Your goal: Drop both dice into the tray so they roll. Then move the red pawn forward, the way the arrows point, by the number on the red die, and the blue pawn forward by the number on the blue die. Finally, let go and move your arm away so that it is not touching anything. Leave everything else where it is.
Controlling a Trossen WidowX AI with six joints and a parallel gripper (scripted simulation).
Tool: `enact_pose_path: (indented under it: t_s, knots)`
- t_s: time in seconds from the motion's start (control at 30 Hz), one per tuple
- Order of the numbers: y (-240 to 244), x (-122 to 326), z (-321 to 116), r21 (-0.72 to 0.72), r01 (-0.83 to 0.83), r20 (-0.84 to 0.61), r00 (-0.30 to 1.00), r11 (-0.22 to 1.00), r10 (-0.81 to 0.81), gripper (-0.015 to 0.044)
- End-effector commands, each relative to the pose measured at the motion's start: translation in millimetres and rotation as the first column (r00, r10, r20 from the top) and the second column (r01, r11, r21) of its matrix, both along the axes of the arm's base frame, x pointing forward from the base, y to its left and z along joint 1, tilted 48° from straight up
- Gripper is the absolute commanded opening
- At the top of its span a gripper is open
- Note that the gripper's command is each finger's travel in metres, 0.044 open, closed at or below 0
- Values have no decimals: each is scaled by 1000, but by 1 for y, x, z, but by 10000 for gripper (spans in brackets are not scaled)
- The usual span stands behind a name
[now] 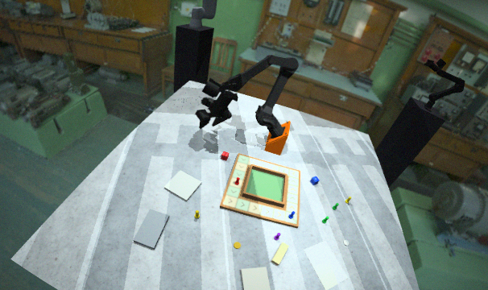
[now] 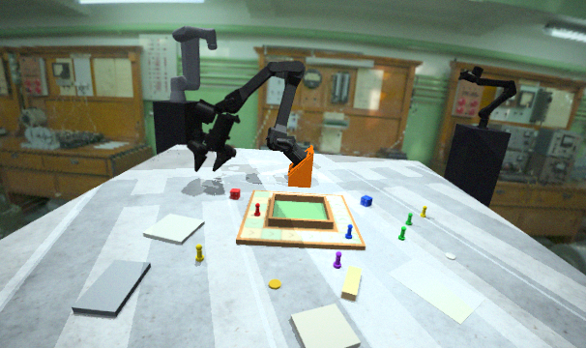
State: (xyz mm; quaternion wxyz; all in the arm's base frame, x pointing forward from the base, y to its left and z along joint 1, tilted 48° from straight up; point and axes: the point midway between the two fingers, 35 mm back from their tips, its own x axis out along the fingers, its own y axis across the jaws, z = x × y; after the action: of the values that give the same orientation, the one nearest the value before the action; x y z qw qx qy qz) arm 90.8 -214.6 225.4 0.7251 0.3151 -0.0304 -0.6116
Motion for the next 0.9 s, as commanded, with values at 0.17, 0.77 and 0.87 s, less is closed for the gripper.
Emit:
enact_pose_path:
  t_s: [0.17,0.77,0.87]
  knots:
    - [10,24,-14,63,-122,-171,977,991,131,275]
    - [115,105,-79,526,-553,-850,-303,646,431,275]
    - [123,108,-80,558,-548,-822,-467,623,327,275]
